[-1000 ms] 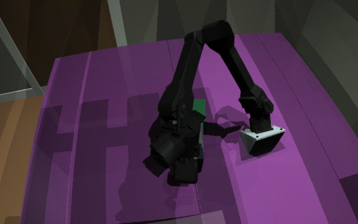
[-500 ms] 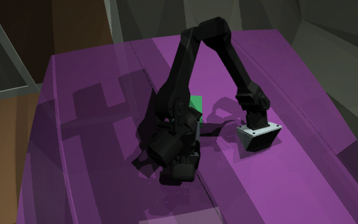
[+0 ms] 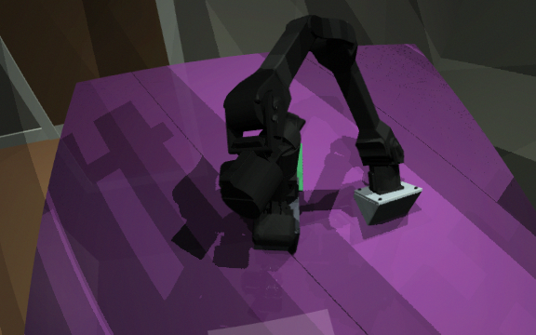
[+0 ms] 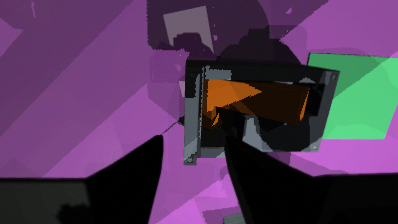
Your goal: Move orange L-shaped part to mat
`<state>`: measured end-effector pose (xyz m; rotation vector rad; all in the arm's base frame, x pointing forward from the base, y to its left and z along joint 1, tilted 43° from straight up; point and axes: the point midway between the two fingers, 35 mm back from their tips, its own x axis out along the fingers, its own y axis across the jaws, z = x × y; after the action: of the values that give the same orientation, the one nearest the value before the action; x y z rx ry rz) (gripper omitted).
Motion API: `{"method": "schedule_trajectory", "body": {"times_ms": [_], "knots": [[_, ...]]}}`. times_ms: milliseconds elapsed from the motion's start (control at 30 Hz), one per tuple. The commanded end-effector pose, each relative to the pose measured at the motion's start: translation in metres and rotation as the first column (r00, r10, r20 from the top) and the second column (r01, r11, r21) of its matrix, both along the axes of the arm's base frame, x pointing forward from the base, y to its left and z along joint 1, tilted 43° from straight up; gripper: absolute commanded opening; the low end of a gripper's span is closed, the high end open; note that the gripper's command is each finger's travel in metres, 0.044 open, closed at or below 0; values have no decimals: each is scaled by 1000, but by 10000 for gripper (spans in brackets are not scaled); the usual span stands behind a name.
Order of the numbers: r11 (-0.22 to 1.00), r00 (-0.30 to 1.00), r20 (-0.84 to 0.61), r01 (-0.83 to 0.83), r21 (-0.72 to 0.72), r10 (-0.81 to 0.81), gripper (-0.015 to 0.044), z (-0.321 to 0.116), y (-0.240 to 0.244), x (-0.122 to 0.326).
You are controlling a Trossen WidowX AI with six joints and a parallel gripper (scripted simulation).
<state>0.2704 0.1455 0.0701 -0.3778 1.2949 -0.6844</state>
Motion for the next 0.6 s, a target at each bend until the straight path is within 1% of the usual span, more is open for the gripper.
{"method": "schedule_trajectory", "body": {"times_ms": [0,567], "knots": [[1000,1000,-12,16,-6,-16,180,5,1,-3],[1000,1000,0,1,0,-1,180,2,1,-1]]}}
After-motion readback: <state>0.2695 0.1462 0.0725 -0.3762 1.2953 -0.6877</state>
